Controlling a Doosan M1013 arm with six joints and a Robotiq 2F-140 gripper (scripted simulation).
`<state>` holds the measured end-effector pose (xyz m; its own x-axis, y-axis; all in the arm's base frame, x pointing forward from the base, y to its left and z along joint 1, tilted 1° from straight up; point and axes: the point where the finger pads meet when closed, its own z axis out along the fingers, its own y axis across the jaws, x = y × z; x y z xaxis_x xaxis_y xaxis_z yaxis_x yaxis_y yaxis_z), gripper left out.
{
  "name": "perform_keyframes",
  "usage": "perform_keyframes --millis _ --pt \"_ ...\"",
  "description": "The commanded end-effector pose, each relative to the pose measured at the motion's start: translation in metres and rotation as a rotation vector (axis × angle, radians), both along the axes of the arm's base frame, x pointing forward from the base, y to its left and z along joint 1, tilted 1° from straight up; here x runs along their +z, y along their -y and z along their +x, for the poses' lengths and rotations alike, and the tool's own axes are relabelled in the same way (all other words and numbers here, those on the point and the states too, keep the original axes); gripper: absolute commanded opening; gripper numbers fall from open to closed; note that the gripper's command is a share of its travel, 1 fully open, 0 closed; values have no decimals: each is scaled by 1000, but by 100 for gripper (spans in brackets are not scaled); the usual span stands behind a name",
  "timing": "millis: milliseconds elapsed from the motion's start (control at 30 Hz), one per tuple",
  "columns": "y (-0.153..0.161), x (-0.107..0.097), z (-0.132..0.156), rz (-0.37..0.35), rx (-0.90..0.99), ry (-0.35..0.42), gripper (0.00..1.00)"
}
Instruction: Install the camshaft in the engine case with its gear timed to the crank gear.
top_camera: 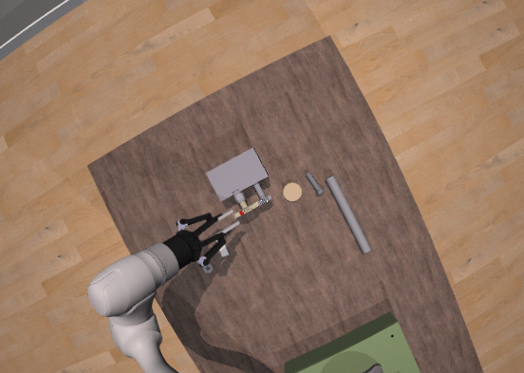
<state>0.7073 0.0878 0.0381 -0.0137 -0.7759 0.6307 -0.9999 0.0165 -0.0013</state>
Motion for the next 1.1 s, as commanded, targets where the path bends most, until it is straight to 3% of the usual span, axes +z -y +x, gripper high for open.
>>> perform_keyframes --millis 0,633,1067 --pt "-2 2 0 0 0 0 19" --pt "-3 9 0 0 0 0 19" --pt "-4 43 0 0 0 0 19"
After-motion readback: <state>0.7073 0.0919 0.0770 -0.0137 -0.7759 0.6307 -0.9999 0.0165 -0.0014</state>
